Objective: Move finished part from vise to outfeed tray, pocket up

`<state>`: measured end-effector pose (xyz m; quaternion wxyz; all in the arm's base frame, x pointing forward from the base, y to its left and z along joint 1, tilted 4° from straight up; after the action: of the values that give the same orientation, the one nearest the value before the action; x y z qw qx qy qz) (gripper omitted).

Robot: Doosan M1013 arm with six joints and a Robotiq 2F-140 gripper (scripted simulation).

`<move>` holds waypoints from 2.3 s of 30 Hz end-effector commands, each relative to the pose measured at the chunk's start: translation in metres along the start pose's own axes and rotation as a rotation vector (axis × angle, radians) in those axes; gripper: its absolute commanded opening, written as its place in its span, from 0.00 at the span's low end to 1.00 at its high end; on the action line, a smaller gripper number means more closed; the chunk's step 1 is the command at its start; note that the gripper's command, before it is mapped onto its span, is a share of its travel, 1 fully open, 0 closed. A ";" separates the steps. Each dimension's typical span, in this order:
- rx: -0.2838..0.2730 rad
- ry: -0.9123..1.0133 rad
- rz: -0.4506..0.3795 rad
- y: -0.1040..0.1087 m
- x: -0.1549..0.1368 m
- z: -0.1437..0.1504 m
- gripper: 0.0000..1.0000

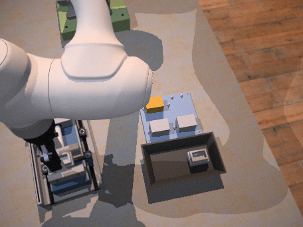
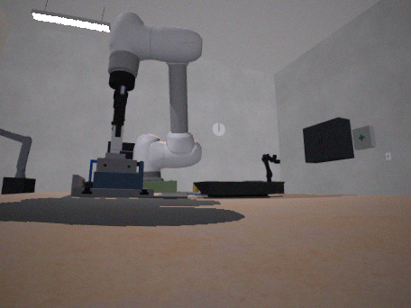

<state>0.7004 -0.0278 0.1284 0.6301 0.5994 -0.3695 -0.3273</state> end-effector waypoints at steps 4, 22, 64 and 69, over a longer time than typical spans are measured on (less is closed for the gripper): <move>0.000 0.000 0.000 0.000 0.000 0.000 0.40; 0.000 0.000 0.000 0.000 0.000 0.000 0.40; 0.000 0.000 0.000 -0.013 0.000 0.000 0.40; 0.000 0.000 0.000 -0.014 0.000 0.000 0.40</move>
<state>0.7008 -0.0288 0.1143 0.6301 0.5994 -0.3695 -0.3273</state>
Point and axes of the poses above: the point where the finger pads meet when closed, its own y axis back along the fingers, its own z axis across the jaws, x = y × z, the point moved 1 cm from there along y, back along the fingers, and after that the axes turned 15 degrees about y, right-handed, at the moved point
